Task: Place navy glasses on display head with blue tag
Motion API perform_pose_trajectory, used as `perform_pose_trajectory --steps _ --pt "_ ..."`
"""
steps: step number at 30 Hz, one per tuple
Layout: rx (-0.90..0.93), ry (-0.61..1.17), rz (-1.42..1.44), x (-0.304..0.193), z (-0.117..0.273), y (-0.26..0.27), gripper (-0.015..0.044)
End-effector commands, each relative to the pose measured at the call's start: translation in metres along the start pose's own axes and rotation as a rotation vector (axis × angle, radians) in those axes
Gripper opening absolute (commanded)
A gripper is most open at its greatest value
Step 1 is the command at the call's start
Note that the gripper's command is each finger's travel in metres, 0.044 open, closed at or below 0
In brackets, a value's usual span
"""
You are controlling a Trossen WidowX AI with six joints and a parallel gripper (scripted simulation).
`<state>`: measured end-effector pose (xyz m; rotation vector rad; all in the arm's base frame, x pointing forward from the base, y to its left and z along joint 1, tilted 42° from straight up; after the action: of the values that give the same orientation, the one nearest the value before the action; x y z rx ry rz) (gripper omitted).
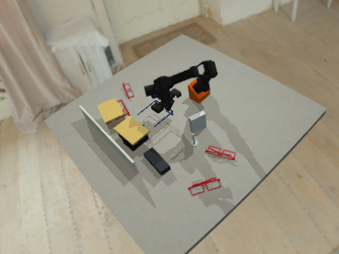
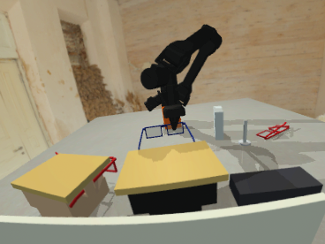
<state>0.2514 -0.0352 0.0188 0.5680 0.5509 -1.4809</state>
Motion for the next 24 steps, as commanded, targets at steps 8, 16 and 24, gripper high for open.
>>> perform_pose_trajectory --steps 8,16,24 --pt "0.000 0.007 -0.007 -0.001 -0.002 0.004 0.0000" --pt "0.013 -0.004 -0.007 -0.001 -0.003 0.013 0.0000" --pt "0.017 -0.006 -0.007 -0.001 -0.003 0.021 0.0000"
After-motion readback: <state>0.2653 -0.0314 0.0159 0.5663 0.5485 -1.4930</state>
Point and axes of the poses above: the point midway between the two fingers, 35 mm back from their tips, its own z axis back along the fingers, its own y axis across the jaws, x = y × z, the point moved 1 cm from there along z, back along the fingers, and after that the axes turned 1 degree about z, right-handed, at the moved point
